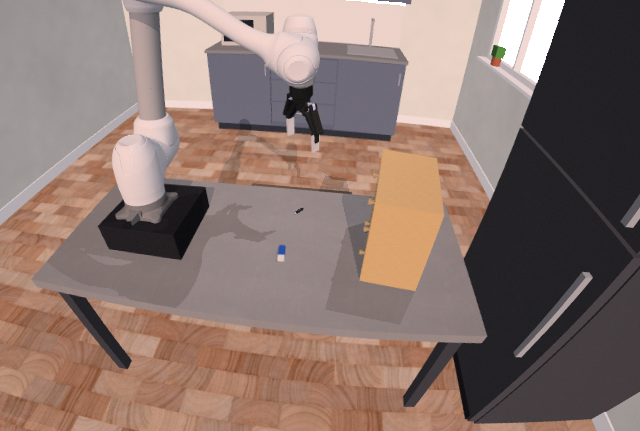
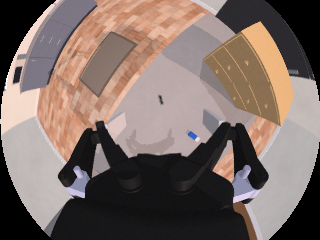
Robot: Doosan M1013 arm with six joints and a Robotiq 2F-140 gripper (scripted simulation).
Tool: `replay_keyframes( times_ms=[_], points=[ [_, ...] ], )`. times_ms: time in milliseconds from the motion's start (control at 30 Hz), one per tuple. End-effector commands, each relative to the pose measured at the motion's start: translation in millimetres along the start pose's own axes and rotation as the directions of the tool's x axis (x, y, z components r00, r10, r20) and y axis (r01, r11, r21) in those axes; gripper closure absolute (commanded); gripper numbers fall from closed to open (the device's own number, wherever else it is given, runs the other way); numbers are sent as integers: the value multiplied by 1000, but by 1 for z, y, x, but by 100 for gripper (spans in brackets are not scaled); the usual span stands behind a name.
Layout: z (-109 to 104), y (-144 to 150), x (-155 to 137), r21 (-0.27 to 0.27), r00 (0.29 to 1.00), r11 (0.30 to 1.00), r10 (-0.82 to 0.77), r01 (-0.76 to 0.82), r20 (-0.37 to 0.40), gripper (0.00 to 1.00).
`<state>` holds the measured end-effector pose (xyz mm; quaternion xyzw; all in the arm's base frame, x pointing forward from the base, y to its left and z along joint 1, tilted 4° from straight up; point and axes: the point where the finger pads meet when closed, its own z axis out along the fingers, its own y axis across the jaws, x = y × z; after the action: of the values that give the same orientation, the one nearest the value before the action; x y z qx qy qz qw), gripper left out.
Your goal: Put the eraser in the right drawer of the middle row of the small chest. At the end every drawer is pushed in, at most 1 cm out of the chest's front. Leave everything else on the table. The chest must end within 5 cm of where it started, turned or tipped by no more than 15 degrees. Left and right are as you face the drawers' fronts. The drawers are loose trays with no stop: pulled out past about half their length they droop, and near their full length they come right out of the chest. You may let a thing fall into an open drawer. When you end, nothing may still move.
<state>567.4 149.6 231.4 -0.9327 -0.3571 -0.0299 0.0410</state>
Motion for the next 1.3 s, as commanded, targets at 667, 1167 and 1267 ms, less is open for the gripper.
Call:
replay_keyframes(
  times_ms=[667, 1167, 1267],
  points=[
    [-78, 149, -124, -33, 738, 740, 673, -672, 42, 0],
    [-30, 153, -125, -35, 696, 697, 717, -716, 40, 0],
    [17, 153, -127, -37, 653, 654, 756, -755, 38, 0]
  ],
)
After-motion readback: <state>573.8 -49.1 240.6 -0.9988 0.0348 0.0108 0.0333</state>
